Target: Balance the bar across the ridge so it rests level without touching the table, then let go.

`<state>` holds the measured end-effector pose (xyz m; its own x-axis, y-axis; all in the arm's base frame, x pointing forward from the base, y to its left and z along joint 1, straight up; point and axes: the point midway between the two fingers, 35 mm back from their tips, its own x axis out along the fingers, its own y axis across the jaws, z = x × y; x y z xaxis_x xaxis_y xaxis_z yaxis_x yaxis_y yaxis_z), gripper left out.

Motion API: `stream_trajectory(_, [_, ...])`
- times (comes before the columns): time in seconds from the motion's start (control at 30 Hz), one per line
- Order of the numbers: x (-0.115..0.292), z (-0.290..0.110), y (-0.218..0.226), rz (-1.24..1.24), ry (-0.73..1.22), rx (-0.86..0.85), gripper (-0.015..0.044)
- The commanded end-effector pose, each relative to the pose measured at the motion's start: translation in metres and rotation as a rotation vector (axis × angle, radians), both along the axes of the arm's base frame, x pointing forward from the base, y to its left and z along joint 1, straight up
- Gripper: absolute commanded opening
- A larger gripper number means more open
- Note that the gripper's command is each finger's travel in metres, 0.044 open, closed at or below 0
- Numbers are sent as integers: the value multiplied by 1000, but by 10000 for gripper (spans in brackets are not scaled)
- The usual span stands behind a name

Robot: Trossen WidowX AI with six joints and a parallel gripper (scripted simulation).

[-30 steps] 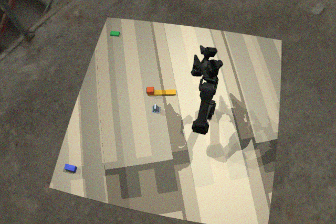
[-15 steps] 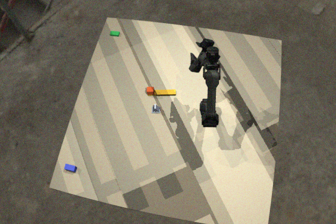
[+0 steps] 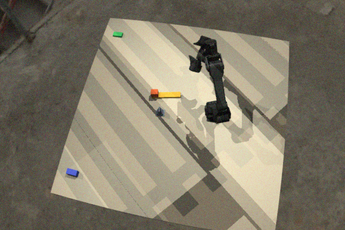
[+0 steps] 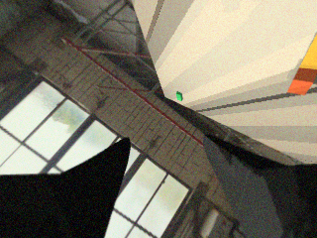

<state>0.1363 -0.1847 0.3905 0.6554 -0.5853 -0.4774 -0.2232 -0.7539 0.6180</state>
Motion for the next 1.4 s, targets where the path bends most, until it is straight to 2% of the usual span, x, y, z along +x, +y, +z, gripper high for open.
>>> stream_trajectory(0.0, [13,-15,-5,19,23,78,315])
stream_trajectory(0.63, [78,-80,-1,138,196,352,315])
stream_trajectory(1.2, [127,-149,30,166,449,557,315])
stream_trajectory(1.37, [136,-164,40,199,529,558,315])
